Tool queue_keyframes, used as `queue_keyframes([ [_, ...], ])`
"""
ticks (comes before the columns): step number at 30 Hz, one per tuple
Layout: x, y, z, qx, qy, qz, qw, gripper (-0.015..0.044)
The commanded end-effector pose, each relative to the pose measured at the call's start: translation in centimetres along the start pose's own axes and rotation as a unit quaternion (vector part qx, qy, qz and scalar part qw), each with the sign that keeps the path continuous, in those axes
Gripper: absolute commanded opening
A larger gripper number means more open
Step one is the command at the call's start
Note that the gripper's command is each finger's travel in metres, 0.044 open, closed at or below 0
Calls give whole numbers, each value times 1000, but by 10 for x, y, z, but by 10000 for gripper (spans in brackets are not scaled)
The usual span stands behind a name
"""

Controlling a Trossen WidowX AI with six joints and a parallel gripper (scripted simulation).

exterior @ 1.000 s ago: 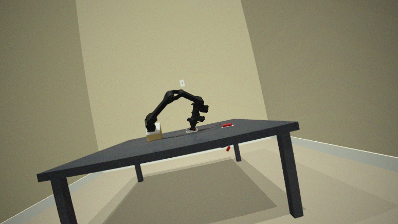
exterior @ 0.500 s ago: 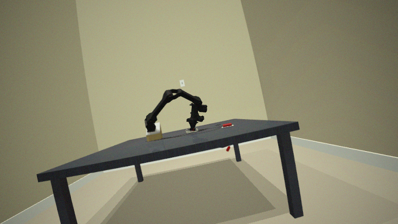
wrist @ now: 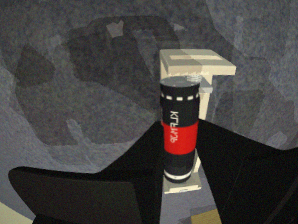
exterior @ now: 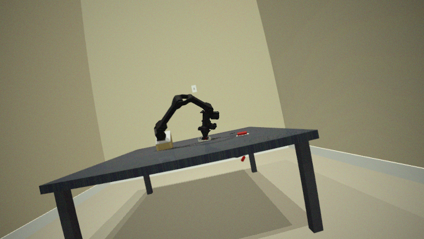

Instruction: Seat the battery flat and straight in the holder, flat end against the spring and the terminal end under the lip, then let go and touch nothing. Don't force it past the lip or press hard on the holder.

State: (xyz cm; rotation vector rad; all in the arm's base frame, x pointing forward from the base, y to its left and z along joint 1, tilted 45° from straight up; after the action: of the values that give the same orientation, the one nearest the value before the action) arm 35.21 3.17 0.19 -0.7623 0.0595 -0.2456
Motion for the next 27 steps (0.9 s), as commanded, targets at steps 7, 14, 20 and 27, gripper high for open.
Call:
queue_keyframes([
  [7,-2,-2,-3,-4,-30,-6,1000,62],
  [14,-4,-2,-3,-4,-45,-7,999,62],
  [20,-6,-3,-4,-3,-58,-8,998,62],
  [27,-9,-3,-5,-3,-73,-9,997,62],
])
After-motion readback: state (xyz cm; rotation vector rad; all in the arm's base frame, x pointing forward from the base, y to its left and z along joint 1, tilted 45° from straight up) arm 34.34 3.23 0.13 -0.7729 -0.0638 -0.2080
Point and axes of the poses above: the point midway between the two fingers, 35 mm back from their tips, its own z axis back along the fingers, its own y axis across the jaws, x = y × z, the point moved 4 cm from there along z, back along the fingers, and after that the axes turned 5 degrees about z, right-handed, at the moved point
